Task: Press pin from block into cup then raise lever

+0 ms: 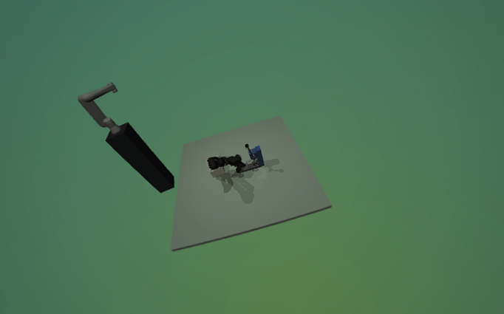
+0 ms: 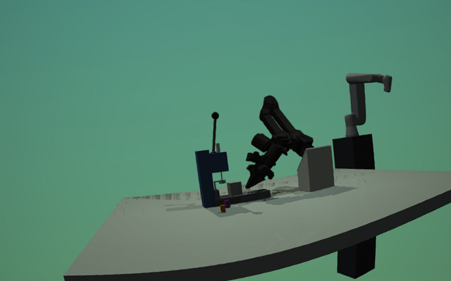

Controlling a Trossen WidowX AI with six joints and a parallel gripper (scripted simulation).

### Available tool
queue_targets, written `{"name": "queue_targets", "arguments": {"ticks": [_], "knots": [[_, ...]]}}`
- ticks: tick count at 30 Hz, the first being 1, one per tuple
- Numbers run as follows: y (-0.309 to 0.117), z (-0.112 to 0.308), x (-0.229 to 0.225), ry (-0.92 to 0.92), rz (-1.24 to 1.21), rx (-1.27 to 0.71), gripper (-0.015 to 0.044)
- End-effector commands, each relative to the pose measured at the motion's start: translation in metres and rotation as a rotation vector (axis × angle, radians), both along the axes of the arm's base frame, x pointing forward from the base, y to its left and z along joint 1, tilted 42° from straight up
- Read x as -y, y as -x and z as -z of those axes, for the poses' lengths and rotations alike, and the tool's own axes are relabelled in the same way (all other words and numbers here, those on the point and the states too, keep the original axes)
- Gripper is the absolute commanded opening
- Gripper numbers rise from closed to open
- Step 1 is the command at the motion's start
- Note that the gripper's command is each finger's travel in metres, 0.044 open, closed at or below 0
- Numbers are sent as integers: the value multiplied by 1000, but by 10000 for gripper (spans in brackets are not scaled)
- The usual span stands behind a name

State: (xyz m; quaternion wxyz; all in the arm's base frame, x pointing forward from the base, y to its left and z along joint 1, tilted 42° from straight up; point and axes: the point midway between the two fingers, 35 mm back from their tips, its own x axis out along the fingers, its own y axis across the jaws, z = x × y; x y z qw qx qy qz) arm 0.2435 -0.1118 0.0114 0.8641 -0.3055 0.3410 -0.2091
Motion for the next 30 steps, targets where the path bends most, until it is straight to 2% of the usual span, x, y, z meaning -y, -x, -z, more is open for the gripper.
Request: {"name": "queue_targets", "arguments": {"ticks": [1,30], "knots": [[1,0,0,-2,4,0,30],[-32,0,7,13,-58,69,30]]}}
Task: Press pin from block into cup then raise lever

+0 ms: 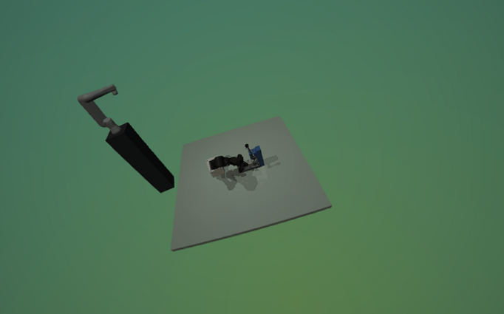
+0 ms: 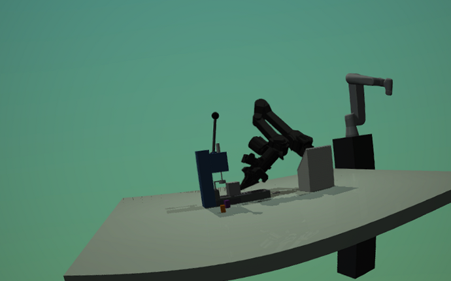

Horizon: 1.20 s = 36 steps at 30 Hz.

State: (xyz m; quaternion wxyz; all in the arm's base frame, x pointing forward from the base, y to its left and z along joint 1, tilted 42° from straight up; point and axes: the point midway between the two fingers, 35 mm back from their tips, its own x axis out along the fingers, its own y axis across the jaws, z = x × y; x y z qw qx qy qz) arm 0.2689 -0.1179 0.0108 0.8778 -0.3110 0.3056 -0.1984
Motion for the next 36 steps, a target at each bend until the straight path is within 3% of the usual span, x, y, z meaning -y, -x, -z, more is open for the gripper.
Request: {"name": "queue_targets", "arguments": {"ticks": [1,25,36], "knots": [[-8,-1,1,5,-10,9,30],[-44,-1,9,22,-78,84,30],[-28,-17,-12,15,-72,73,30]]}}
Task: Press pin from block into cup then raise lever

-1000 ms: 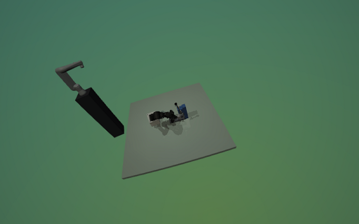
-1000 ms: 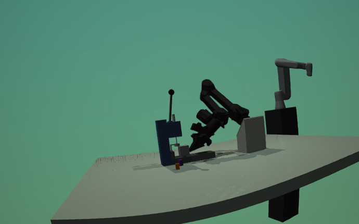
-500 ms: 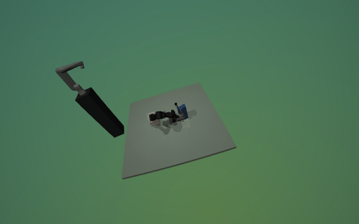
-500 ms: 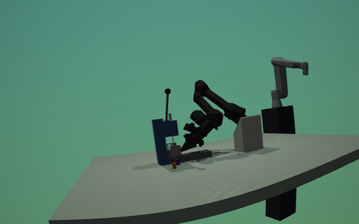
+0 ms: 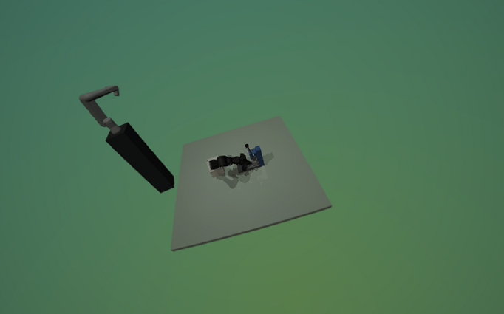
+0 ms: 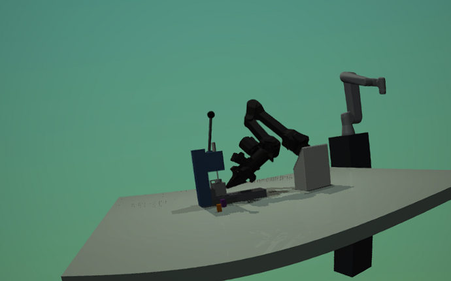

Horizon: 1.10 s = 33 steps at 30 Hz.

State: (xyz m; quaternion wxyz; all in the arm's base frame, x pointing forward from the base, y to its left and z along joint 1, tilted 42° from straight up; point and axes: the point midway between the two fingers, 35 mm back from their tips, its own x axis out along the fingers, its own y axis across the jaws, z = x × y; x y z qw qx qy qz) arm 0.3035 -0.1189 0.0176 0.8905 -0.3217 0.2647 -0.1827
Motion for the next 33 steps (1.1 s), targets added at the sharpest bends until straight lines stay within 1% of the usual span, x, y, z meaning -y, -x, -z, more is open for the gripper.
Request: {"name": "queue_targets", "arguments": {"ticks": [1,7,11,14,20,25,33], "knots": [[10,-15,-18,-2,-9,9,30],[36,-31,-44,2,-23,18,30],[39,-33,-46,2,-24,19,30],[34,-27,-39,1,-9,4,30],[18,2,-3,-12,54,-57,30],[16,5,2,-14,61,-63,30],[17,6,1,-14,61,-63,240]]}}
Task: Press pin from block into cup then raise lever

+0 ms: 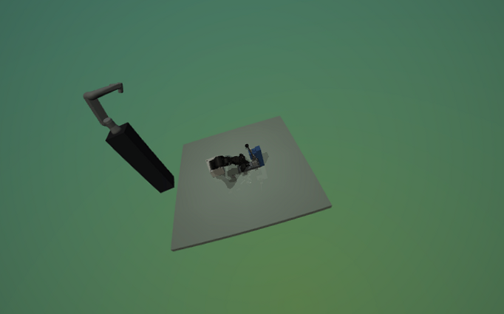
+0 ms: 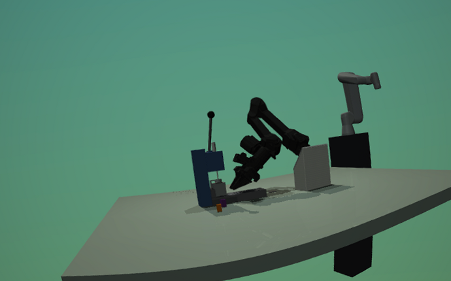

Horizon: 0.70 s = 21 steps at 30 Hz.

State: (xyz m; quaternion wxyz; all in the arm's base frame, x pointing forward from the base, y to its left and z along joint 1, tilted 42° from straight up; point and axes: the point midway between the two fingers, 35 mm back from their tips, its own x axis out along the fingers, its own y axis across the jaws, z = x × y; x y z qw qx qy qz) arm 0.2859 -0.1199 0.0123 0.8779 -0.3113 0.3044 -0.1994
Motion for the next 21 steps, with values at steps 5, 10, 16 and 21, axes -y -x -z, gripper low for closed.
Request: {"name": "queue_targets", "arguments": {"ticks": [5,10,16,21], "knots": [[-1,0,0,2,-4,0,300],[-1,0,0,2,-4,0,300],[-2,0,1,3,-8,4,300],[-31,0,9,24,-94,97,300]]}}
